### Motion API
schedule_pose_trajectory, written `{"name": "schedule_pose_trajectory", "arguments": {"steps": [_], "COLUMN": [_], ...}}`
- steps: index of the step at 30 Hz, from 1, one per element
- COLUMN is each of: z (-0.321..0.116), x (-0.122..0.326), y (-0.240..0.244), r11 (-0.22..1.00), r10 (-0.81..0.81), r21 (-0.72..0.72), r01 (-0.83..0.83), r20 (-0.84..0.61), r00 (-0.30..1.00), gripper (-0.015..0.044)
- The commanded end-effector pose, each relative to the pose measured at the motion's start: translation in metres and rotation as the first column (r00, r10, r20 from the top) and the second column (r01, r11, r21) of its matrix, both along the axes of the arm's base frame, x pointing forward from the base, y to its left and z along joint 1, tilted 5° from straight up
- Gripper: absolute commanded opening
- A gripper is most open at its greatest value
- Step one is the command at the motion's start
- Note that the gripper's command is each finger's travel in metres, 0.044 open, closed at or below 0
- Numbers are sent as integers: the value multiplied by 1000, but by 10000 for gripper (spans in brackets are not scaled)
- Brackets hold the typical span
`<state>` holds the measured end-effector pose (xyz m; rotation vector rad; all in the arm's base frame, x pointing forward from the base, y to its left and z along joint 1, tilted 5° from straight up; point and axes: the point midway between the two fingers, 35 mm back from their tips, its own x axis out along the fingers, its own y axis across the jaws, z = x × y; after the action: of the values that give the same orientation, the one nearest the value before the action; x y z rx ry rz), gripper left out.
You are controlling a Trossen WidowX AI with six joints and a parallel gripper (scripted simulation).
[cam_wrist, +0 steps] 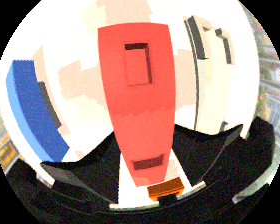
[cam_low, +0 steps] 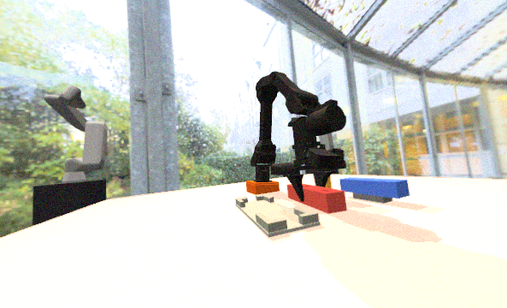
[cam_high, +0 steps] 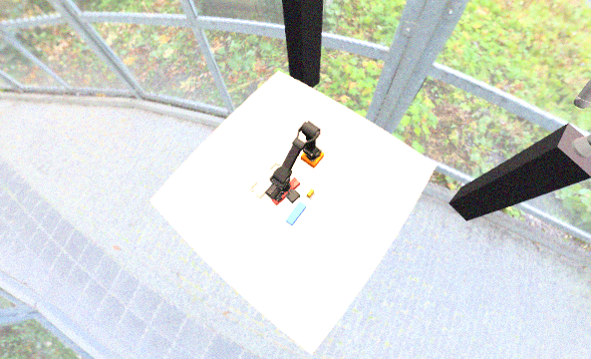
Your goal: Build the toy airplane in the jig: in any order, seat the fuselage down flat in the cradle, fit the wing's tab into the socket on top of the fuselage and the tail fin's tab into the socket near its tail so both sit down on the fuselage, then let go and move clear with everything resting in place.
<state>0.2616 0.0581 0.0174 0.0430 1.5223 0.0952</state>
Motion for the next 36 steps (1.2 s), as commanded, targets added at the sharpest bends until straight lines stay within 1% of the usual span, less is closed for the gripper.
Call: {"name": "schedule_pose_trajectory", "arguments": {"steps": [1,6,12,36], "z": [-1,-1,4,74], "x": [0,0,1,6], "y": [0,0,0,-5], "r11": [1000,1000,1000,1000], "r10": [-3,-3,1,0], "r21": [-3,-3,-2,-3], "r01": [3,3,-1,0], "r20": [-1,-1,-3,-2], "r00": [1000,1000,1000,1000], "gripper": [190,157,0,0]}}
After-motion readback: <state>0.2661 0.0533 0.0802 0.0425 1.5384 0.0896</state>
